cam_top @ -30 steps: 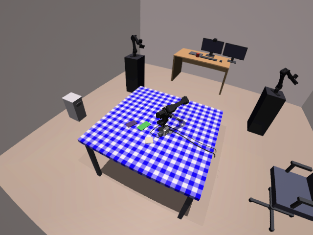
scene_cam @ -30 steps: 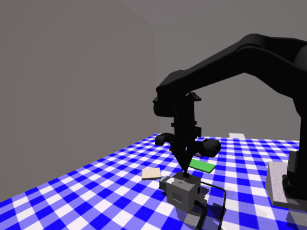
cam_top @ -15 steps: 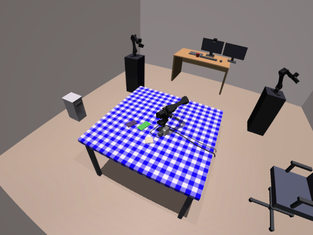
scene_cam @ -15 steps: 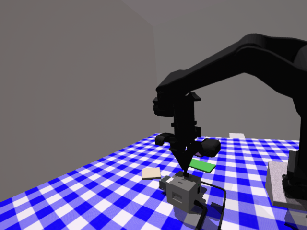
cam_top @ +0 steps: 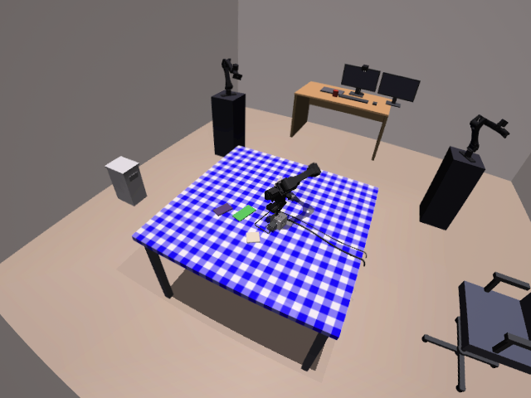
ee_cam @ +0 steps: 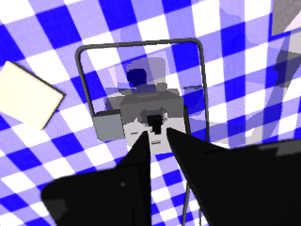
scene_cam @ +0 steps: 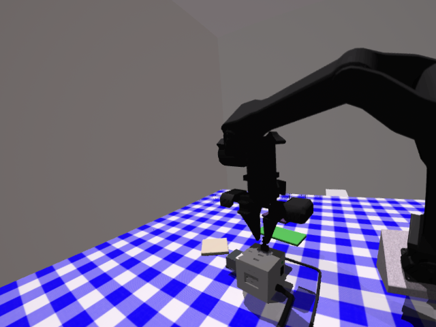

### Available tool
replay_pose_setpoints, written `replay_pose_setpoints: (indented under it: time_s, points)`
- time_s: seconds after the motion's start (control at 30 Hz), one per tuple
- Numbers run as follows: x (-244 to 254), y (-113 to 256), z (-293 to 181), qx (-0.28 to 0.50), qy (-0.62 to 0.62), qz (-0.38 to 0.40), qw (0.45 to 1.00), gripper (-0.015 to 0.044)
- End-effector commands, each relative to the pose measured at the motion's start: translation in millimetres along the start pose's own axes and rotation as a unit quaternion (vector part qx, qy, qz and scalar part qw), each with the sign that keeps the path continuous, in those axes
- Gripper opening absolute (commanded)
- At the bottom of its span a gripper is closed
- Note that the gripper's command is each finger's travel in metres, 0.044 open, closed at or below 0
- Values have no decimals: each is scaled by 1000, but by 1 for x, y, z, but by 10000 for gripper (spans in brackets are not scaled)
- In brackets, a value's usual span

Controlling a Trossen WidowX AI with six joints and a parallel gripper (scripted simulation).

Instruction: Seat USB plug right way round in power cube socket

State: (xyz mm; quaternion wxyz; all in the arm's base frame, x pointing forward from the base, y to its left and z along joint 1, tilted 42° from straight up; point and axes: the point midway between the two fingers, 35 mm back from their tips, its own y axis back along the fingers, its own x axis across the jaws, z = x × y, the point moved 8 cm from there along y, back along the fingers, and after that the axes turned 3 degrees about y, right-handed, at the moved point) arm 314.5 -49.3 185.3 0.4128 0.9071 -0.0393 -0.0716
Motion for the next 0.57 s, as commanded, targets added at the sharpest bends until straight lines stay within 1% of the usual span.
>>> replay_pose_setpoints:
  time_s: [0.0,0.53]
  points:
    - [0,0,0,0,0,0,1000,95]
    - [0,12,0,0,0,0,1000,95]
